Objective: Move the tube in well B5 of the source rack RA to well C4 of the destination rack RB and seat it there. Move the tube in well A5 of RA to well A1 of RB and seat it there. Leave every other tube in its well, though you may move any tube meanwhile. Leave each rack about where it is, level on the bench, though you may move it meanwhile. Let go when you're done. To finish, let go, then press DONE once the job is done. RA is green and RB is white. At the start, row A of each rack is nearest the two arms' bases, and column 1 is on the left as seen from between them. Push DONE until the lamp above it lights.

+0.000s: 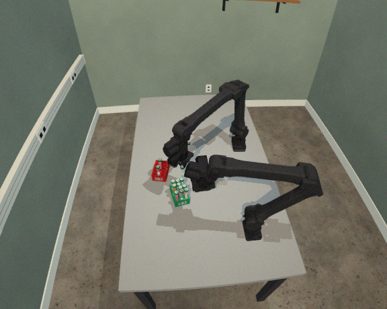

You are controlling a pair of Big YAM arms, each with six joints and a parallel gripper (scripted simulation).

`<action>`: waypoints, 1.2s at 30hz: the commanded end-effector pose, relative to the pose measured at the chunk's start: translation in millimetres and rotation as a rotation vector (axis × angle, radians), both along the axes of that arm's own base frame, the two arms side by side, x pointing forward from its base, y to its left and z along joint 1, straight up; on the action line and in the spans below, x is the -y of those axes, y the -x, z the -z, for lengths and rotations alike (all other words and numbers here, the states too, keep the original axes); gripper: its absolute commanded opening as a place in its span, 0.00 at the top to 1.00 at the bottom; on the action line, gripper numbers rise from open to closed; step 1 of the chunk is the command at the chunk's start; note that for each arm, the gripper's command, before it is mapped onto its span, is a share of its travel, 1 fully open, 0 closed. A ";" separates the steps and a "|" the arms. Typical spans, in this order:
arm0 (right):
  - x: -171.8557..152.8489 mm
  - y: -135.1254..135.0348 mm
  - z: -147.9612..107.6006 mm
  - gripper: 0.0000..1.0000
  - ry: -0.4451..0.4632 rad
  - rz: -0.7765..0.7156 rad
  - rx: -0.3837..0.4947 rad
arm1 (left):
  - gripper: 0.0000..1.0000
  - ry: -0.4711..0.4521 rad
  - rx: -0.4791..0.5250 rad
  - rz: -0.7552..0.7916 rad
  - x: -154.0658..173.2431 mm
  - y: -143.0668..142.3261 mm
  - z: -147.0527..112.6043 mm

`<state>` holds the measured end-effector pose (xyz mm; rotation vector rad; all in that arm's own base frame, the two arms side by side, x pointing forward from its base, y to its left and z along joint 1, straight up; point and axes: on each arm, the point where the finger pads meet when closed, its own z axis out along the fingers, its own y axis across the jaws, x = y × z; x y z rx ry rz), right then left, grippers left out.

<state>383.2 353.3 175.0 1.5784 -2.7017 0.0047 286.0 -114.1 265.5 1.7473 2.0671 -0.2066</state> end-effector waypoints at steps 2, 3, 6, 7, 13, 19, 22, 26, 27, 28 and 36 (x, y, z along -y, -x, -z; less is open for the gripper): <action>-6.0 10.9 -20.0 1.00 -0.038 -0.001 0.039 | 0.70 0.008 0.037 0.000 1.4 -6.9 -15.8; -5.6 12.5 -19.7 1.00 -0.038 -0.001 0.039 | 0.70 0.008 0.037 0.000 1.4 -6.9 -15.8; -4.1 17.3 -19.1 1.00 -0.038 -0.001 0.038 | 0.70 0.008 0.037 0.000 1.4 -6.9 -15.8; -3.6 18.9 -19.0 1.00 -0.038 -0.001 0.038 | 0.70 0.008 0.037 0.000 1.4 -6.9 -15.8; -12.8 13.9 -41.7 1.00 -0.075 -0.001 0.075 | 0.70 0.008 0.037 0.000 1.4 -6.9 -15.8; 3.8 30.7 -17.9 1.00 -0.037 -0.005 0.038 | 0.70 0.008 0.037 0.000 1.4 -6.9 -15.8; 15.4 12.8 -23.0 1.00 -0.049 -0.001 0.053 | 0.70 0.008 0.037 0.000 1.4 -6.9 -15.8; 27.3 5.9 -18.3 1.00 -0.043 -0.001 0.048 | 0.70 0.008 0.037 0.000 1.4 -6.9 -15.8; 28.3 1.8 -21.2 1.00 -0.048 -0.001 0.055 | 0.70 0.008 0.037 0.000 1.4 -6.9 -15.8; 28.3 1.8 -21.2 1.00 -0.048 -0.001 0.055 | 0.70 0.008 0.037 0.000 1.4 -6.9 -15.8; 48.0 -11.5 -17.0 1.00 -0.042 -0.001 0.052 | 0.70 0.008 0.037 0.000 1.4 -6.9 -15.8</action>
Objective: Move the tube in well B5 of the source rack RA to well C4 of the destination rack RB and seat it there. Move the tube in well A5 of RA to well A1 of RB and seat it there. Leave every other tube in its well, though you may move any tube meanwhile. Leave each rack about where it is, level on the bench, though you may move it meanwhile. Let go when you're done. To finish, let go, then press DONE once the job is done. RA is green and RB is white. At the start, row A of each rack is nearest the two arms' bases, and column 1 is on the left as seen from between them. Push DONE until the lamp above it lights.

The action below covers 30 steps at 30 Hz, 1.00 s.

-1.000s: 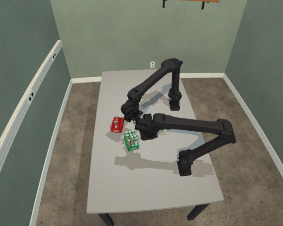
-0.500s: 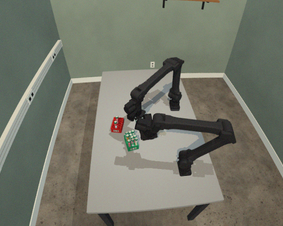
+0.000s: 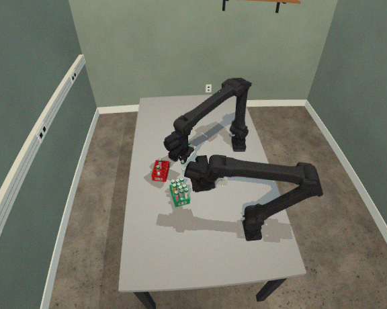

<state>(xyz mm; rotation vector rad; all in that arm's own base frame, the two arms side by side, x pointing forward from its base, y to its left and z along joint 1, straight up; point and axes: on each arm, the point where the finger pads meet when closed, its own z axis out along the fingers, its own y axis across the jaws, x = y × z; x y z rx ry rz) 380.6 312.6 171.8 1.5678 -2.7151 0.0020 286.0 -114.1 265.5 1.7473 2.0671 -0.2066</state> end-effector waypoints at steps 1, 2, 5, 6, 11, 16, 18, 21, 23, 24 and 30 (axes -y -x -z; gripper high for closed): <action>10.8 -15.3 -19.3 1.00 -0.035 -0.011 0.045 | 0.70 0.008 0.037 0.000 1.4 -6.9 -15.8; 13.9 -16.7 -18.9 1.00 -0.032 -0.011 0.042 | 0.70 0.008 0.037 0.000 1.4 -6.9 -15.8; 20.8 -24.4 -20.0 1.00 -0.035 -0.011 0.048 | 0.70 0.008 0.037 0.000 1.4 -6.9 -15.8; 22.8 -27.4 -21.1 1.00 -0.037 -0.011 0.051 | 0.70 0.008 0.037 0.000 1.4 -6.9 -15.8; 28.5 -37.0 -24.4 1.00 -0.040 -0.011 0.057 | 0.70 0.008 0.037 0.000 1.4 -6.9 -15.8; 36.9 -55.5 -22.2 1.00 -0.038 -0.011 0.058 | 0.70 0.008 0.037 0.000 1.4 -6.9 -15.8; 42.2 -60.0 -17.2 1.00 -0.031 -0.011 0.049 | 0.70 0.008 0.037 0.000 1.4 -6.9 -15.8; 50.8 -65.8 -17.1 1.00 -0.029 -0.011 0.047 | 0.70 0.008 0.037 0.000 1.4 -6.9 -15.8; 54.5 -68.3 -17.0 1.00 -0.028 -0.011 0.046 | 0.70 0.008 0.037 0.000 1.4 -6.9 -15.8; 54.5 -68.3 -17.0 1.00 -0.028 -0.011 0.046 | 0.70 0.008 0.037 0.000 1.4 -6.9 -15.8; 44.5 -62.3 -17.0 1.00 -0.031 0.122 0.044 | 0.70 0.008 0.037 0.000 1.4 -6.9 -15.8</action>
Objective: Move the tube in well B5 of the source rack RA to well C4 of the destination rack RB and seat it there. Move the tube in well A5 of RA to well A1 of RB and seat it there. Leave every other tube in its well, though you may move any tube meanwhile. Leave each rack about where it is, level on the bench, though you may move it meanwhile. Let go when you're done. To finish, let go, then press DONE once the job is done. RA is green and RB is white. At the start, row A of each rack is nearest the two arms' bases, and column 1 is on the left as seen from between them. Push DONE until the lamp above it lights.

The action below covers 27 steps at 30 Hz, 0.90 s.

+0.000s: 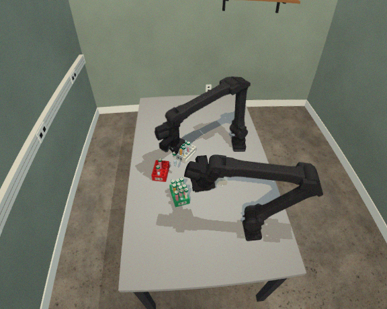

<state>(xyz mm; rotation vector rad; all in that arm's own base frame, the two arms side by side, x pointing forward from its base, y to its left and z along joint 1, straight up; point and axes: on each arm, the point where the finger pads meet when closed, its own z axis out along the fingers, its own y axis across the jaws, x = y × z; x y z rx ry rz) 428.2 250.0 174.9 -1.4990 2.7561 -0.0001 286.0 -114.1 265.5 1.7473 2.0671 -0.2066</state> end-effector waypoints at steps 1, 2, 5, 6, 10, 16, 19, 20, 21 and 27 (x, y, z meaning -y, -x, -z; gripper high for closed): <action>-18.1 -14.8 -13.8 1.00 -0.025 0.104 0.035 | 0.70 0.008 0.037 0.000 1.4 -6.9 -15.8; -18.1 -14.8 -13.8 1.00 -0.026 0.138 0.035 | 0.70 0.008 0.037 0.000 1.4 -6.9 -15.8; -18.0 -15.0 -13.8 1.00 -0.027 0.238 0.034 | 0.70 0.008 0.037 0.000 1.4 -6.9 -15.8; -18.0 -15.0 -13.8 1.00 -0.028 0.271 0.034 | 0.70 0.008 0.037 0.000 1.4 -6.9 -15.8; -17.9 -15.1 -13.8 1.00 -0.031 0.404 0.033 | 0.70 0.008 0.037 0.000 1.4 -6.9 -15.8; -17.9 -15.2 -13.8 1.00 -0.033 0.538 0.031 | 0.70 0.008 0.037 0.000 1.4 -6.9 -15.8; -17.9 -15.2 -13.8 1.00 -0.035 0.638 0.029 | 0.70 0.008 0.037 0.000 1.4 -6.9 -15.8; -17.9 -15.2 -13.8 1.00 -0.036 0.671 0.029 | 0.70 0.008 0.037 0.000 1.4 -6.9 -15.8; -17.9 -15.2 -13.7 1.00 -0.037 0.704 0.028 | 0.70 0.008 0.037 0.000 1.4 -6.9 -15.8; -17.9 -15.2 -13.7 1.00 -0.040 0.840 0.026 | 0.70 0.008 0.037 0.000 1.4 -6.9 -15.8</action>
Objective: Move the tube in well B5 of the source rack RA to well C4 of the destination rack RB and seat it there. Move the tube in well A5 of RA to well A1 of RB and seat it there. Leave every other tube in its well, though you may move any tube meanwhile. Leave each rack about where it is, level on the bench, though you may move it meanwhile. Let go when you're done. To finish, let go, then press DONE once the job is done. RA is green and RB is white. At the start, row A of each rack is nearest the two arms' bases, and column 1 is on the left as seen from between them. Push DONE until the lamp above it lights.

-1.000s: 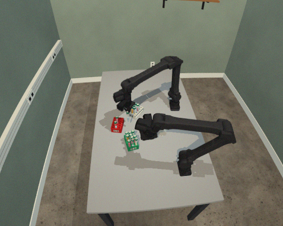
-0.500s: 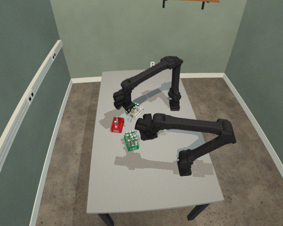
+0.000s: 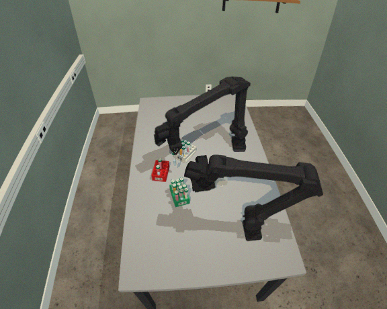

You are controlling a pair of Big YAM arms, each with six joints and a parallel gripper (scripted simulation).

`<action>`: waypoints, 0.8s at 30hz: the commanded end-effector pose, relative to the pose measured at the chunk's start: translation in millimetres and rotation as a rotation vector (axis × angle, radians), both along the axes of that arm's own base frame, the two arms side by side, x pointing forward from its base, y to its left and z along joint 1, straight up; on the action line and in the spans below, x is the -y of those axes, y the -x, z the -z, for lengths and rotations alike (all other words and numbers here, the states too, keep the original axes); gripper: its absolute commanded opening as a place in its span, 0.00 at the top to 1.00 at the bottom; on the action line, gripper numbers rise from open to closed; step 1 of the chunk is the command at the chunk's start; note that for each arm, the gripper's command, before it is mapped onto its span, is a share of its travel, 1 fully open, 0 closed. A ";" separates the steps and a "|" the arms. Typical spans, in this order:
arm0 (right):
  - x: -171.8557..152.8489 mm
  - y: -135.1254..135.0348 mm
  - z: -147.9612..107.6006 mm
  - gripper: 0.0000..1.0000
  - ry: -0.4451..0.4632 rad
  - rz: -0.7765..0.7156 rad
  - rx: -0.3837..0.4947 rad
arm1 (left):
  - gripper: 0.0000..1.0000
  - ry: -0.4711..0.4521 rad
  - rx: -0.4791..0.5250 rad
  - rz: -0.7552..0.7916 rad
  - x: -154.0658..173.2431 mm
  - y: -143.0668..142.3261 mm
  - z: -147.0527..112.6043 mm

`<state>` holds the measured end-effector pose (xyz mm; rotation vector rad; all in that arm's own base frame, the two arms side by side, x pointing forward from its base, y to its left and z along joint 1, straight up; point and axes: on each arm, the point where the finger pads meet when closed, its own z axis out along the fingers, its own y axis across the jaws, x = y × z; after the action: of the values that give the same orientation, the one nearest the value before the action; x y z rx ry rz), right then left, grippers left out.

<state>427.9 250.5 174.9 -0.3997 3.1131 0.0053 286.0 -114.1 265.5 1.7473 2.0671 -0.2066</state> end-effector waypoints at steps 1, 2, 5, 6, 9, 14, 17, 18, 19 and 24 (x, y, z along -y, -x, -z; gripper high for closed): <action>-4.0 1.0 -0.3 1.00 -0.004 0.103 0.012 | 0.70 0.008 0.037 0.000 1.4 -6.9 -15.8; 2.0 1.6 -9.9 1.00 -0.017 0.111 0.032 | 0.70 0.008 0.037 0.000 1.4 -6.9 -15.8; 7.8 1.9 -9.5 1.00 -0.016 0.119 0.032 | 0.70 0.008 0.037 0.000 1.4 -6.9 -15.8; 11.6 3.4 -9.6 1.00 -0.016 0.122 0.032 | 0.70 0.008 0.037 0.000 1.4 -6.9 -15.8; 20.0 12.1 -10.7 1.00 -0.011 0.122 0.024 | 0.70 0.008 0.037 0.000 1.4 -6.9 -15.8; 34.1 26.8 -15.1 1.00 -0.002 0.100 0.010 | 0.70 0.008 0.037 0.000 1.4 -6.9 -15.8; 41.5 33.7 -17.6 1.00 -0.002 0.100 0.010 | 0.70 0.008 0.037 0.000 1.4 -6.9 -15.8; 43.9 35.9 -18.1 1.00 -0.002 0.100 0.010 | 0.70 0.008 0.037 0.000 1.4 -6.9 -15.8; 46.4 38.2 -18.4 1.00 -0.002 0.100 0.009 | 0.70 0.008 0.037 0.000 1.4 -6.9 -15.8; 50.9 39.6 -17.4 1.00 -0.014 0.100 0.030 | 0.70 0.008 0.037 0.000 1.4 -6.9 -15.8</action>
<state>385.7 208.8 181.3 -0.2416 3.1366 -0.0009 286.0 -114.1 265.5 1.7473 2.0671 -0.2066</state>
